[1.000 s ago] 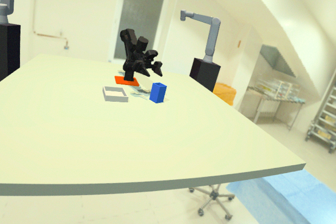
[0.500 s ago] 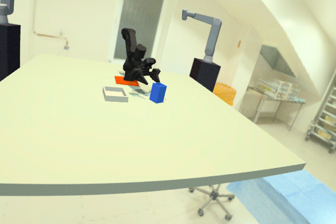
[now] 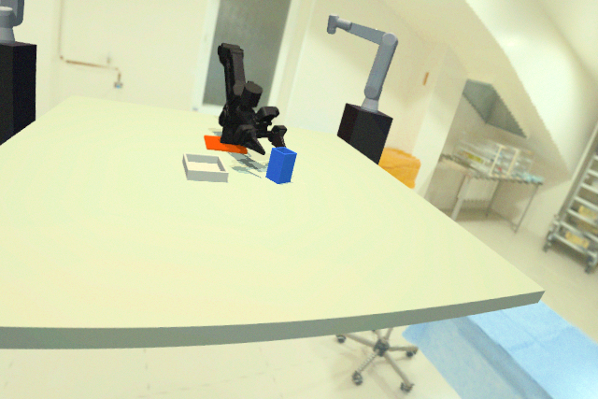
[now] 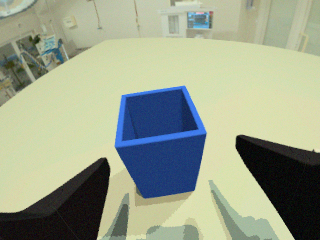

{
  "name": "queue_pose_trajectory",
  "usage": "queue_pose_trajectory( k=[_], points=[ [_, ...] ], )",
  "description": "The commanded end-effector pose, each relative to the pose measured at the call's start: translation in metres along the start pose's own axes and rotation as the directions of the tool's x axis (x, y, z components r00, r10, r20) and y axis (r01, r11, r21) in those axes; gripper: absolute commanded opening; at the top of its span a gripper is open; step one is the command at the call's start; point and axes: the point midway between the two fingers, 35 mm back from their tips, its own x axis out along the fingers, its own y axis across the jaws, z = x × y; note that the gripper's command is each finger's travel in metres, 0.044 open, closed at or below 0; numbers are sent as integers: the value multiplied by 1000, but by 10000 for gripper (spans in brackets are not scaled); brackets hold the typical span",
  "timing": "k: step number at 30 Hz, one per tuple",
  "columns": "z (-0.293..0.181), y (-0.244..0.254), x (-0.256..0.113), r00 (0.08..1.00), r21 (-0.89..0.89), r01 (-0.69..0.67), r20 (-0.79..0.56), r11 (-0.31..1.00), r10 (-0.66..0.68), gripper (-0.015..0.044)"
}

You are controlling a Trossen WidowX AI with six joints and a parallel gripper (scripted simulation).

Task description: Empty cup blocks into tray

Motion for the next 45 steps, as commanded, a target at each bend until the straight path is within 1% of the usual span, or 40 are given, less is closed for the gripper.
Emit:
queue_pose_trajectory(
  k=[1,41,44,45],
  points=[
    [0,0,8,1000,6,1,-7,1000,-1,440],
    [-5,1,65,1000,7,1,-4,1000,-1,440],
    [-5,1,65,1000,7,1,-4,1000,-1,361],
    [-5,1,65,1000,7,1,-4,1000,-1,347]
  ],
)
